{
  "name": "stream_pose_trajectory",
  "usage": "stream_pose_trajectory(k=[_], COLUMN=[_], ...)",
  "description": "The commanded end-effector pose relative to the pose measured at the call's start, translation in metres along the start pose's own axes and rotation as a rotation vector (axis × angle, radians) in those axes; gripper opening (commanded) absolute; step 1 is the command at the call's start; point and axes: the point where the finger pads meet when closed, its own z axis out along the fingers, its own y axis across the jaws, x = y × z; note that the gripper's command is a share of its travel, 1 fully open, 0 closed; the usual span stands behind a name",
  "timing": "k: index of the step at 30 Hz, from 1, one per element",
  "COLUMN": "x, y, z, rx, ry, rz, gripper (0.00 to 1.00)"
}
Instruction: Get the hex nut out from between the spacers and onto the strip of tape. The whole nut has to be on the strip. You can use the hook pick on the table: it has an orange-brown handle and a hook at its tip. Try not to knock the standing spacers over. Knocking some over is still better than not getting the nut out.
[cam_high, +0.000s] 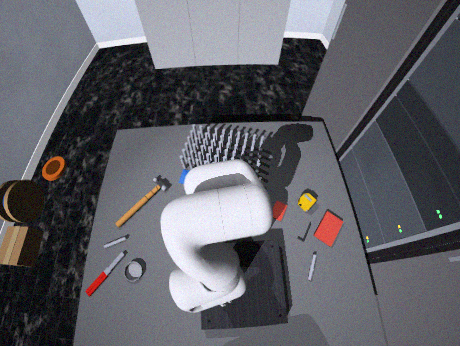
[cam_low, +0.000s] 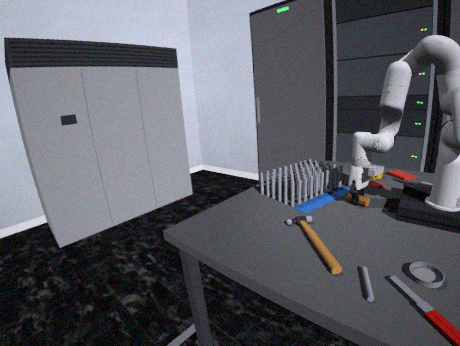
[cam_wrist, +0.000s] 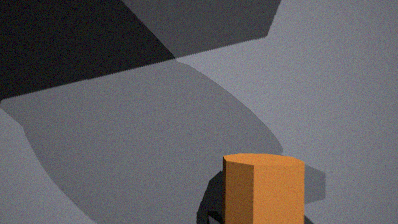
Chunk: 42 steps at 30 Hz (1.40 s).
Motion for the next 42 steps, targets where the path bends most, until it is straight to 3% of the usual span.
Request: stream_pose_trajectory(k=[1, 19, 42], x=[0.011, 0.044, 0.062], y=[0.000, 0.000, 0.000], z=[-0.001, -0.001, -0.001], rx=[-0.001, -0.001, -0.001], ry=[-0.003, -0.003, -0.003], rz=[0.000, 0.000, 0.000], gripper=[0.00, 0.00, 0.00])
